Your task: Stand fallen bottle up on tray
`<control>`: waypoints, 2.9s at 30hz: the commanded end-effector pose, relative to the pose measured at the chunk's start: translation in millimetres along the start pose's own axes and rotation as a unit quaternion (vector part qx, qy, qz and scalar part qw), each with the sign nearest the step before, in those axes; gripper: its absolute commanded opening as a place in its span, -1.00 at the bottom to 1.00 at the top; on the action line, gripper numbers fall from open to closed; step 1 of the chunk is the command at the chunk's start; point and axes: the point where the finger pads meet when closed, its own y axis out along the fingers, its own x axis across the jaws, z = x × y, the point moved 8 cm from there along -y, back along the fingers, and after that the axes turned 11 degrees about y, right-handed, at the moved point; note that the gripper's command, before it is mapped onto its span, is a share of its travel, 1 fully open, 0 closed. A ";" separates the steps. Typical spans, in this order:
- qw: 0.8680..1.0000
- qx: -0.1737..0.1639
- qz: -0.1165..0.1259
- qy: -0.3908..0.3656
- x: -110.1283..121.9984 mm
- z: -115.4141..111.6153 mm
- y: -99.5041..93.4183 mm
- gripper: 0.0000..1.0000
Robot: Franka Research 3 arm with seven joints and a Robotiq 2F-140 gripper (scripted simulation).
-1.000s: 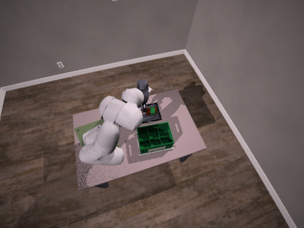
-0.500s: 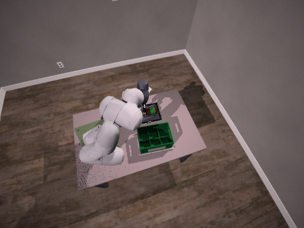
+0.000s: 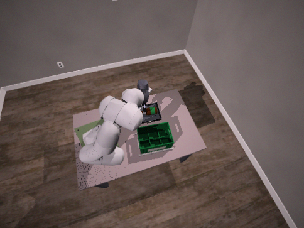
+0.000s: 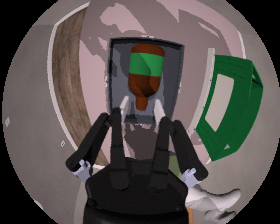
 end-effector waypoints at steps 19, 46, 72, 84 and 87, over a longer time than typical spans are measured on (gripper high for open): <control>1.000 0.000 0.000 0.001 0.7 0.7 0.7 -0.24; 1.000 0.000 0.000 0.001 0.7 0.7 6.1 -0.24; 1.000 0.000 0.000 0.001 0.7 0.6 32.3 -0.24; 1.000 0.000 0.000 0.001 0.7 0.6 41.1 -0.24; 1.000 0.000 0.000 0.001 0.7 0.6 41.9 -0.24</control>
